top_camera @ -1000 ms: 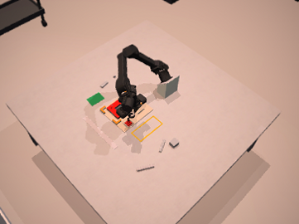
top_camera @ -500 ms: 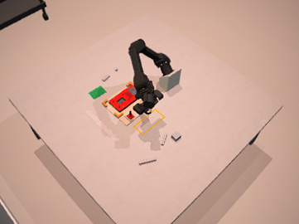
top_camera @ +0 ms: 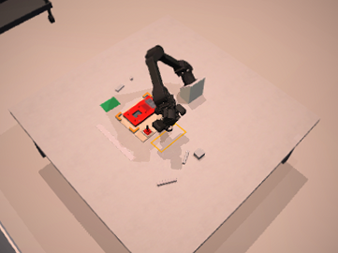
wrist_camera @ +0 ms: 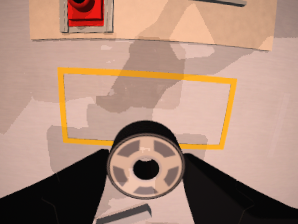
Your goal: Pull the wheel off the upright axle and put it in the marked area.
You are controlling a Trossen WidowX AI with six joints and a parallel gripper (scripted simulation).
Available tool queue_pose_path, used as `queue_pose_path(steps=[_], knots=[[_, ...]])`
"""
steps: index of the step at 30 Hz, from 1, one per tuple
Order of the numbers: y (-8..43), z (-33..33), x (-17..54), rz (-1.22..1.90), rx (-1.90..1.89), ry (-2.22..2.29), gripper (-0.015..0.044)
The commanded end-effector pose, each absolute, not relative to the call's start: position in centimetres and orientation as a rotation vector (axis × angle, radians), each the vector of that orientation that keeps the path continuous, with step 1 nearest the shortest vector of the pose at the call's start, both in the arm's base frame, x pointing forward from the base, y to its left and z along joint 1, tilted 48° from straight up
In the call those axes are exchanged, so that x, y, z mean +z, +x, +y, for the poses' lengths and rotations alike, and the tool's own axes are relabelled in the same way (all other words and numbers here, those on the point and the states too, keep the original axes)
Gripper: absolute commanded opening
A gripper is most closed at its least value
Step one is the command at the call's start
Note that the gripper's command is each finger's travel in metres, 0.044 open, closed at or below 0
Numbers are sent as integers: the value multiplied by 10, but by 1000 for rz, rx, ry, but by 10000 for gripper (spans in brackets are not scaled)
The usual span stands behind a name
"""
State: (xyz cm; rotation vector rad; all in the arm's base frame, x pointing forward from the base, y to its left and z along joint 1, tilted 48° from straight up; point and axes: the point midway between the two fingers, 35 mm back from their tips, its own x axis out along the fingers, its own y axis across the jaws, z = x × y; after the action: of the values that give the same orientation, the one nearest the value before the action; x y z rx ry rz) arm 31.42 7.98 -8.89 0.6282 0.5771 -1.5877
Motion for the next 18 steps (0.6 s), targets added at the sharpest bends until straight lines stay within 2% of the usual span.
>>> queue_pose_path(steps=[1,12,18], knots=[[311,69,-99,579,-1588,611,0],[305,17,-146,575,-1589,608,0],[304,14,-148,574,-1589,607,0]])
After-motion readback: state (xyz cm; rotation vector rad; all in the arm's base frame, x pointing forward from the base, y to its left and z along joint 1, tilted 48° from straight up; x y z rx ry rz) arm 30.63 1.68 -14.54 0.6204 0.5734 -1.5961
